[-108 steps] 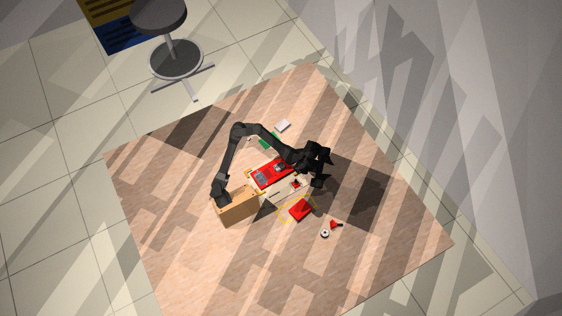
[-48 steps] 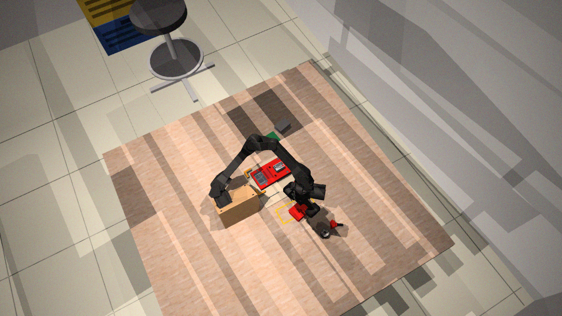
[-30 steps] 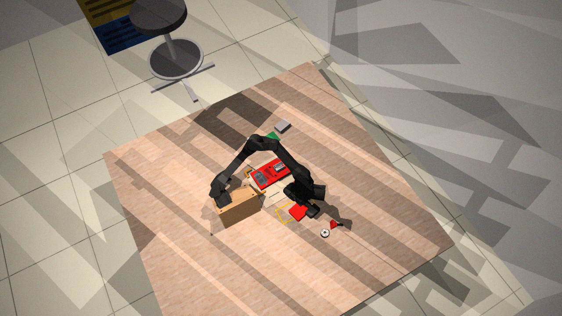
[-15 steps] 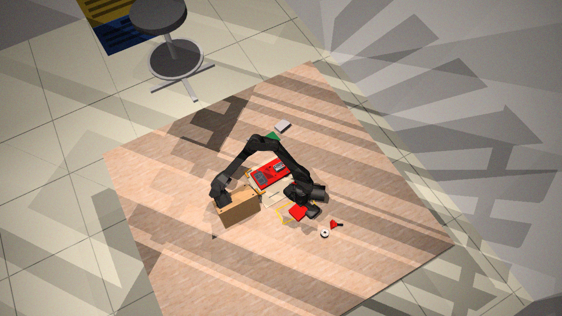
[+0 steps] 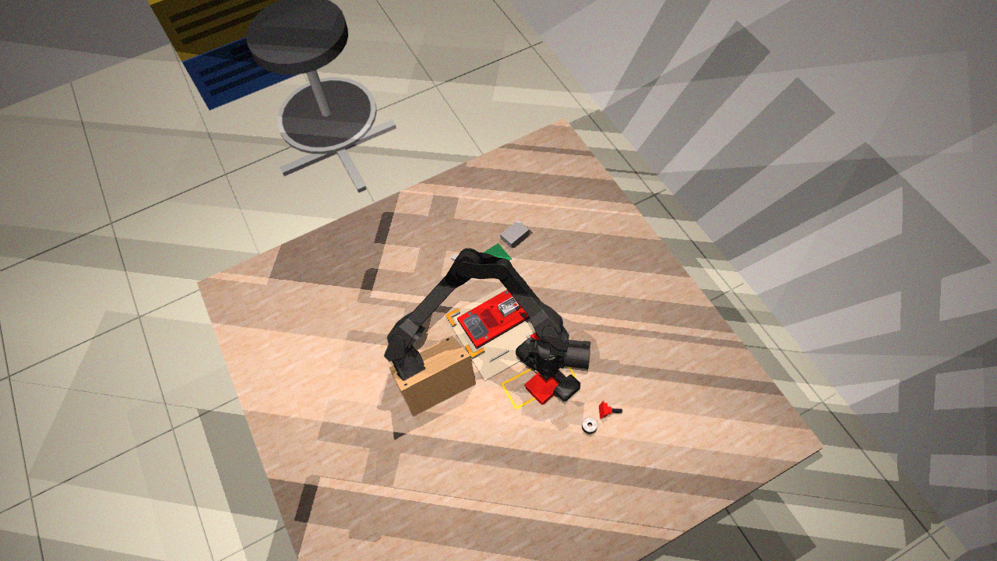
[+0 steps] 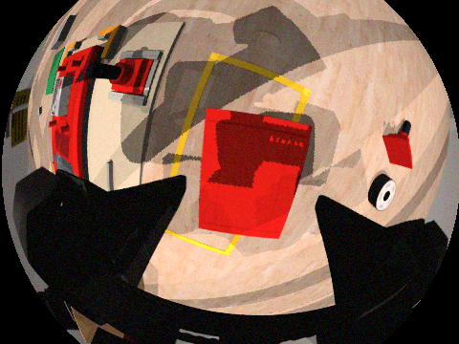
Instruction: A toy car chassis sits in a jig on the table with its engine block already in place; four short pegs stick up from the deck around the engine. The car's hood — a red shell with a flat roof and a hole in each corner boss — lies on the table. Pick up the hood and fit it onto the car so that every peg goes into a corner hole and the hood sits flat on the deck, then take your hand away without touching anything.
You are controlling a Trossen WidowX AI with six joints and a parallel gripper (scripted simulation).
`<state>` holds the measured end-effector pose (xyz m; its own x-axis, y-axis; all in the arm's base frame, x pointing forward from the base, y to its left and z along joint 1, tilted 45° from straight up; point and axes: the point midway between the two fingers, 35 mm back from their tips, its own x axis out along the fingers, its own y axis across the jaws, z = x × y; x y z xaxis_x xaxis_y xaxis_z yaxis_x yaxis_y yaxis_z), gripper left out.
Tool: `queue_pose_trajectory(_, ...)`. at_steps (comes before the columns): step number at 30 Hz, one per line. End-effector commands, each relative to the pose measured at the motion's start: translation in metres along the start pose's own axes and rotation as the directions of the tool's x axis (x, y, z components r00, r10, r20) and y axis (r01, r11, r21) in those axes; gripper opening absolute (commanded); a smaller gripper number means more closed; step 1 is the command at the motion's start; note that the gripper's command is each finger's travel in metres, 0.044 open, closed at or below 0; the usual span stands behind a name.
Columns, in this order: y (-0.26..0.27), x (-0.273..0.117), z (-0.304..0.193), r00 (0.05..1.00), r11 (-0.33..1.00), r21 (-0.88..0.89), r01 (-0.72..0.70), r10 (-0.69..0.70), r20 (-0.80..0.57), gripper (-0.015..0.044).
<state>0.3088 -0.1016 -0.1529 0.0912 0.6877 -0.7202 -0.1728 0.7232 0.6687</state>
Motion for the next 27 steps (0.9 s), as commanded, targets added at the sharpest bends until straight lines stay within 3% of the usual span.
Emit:
queue_pose_trajectory(1,0.002,0.004,-0.001,1.0,1.0,0.006,-0.008,0.008,0.001,0.044)
queue_pose_trajectory(27,0.003,0.016,-0.001,1.0,1.0,0.006,-0.008,0.008,0.001,0.044)
